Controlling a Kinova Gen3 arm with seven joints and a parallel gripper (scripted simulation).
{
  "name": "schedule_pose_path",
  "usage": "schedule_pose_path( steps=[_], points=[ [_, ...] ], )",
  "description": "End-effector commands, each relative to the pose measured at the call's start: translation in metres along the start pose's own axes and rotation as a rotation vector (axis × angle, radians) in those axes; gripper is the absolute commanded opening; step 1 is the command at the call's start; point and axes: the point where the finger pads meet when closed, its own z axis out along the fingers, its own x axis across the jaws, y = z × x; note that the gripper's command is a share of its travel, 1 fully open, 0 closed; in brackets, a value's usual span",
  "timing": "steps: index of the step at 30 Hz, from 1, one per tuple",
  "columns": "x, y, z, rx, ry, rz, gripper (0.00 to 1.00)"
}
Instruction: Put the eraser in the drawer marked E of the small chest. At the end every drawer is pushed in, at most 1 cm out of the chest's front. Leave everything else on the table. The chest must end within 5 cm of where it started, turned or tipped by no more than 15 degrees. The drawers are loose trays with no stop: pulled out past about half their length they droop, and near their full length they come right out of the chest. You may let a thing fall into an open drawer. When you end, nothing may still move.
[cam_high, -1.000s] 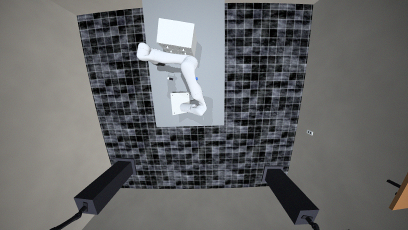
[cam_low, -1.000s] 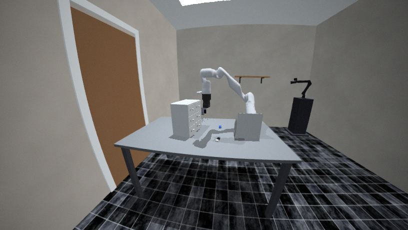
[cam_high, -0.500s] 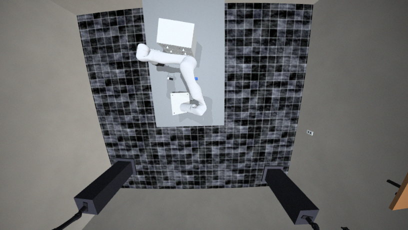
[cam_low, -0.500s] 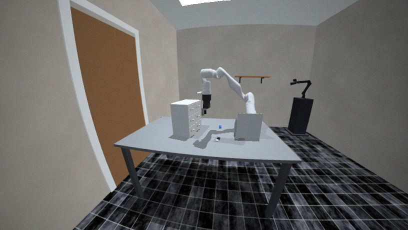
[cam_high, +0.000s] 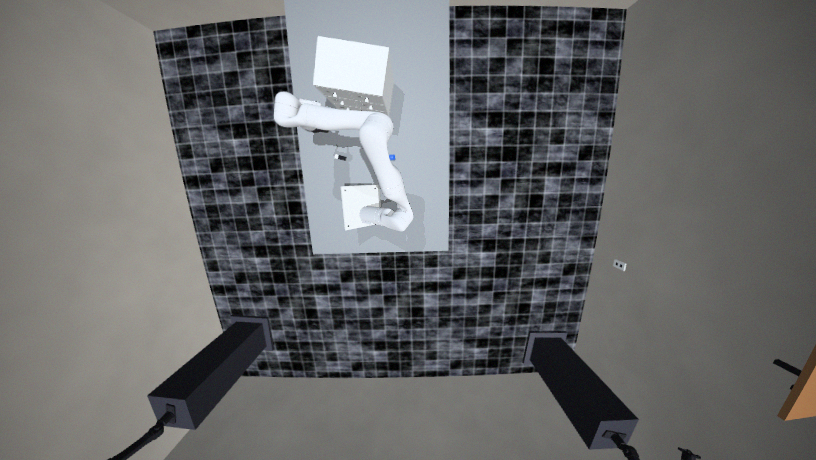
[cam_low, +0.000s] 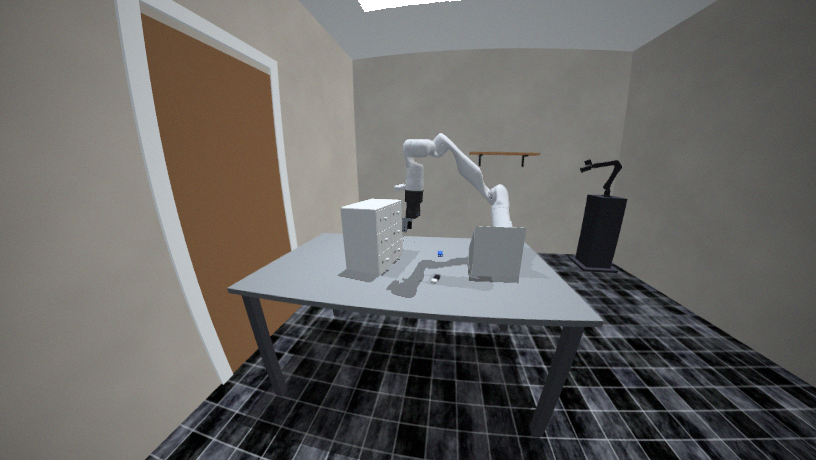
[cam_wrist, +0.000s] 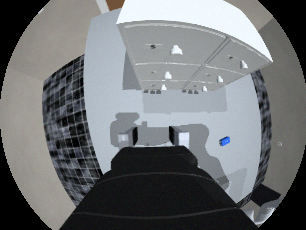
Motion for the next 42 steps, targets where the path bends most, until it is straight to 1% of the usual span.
schedule_pose_path(
  steps=[1,9,11,26,28,42],
  points=[
    [0.000,0.001,0.000,0.017,0.000,-0.005,1.00],
    [0.000,-0.003,0.006,0.091,0.000,-0.005,1.00],
    [0.000,-0.003,0.006,0.091,0.000,-0.005,1.00],
    [0.000,-0.013,0.021,0.274,-0.001,-0.005,1.00],
    [0.000,-0.013,0.021,0.274,-0.001,-0.005,1.00],
    [0.000,-0.023,0.037,0.459,-0.001,-0.005,1.00]
  ],
)
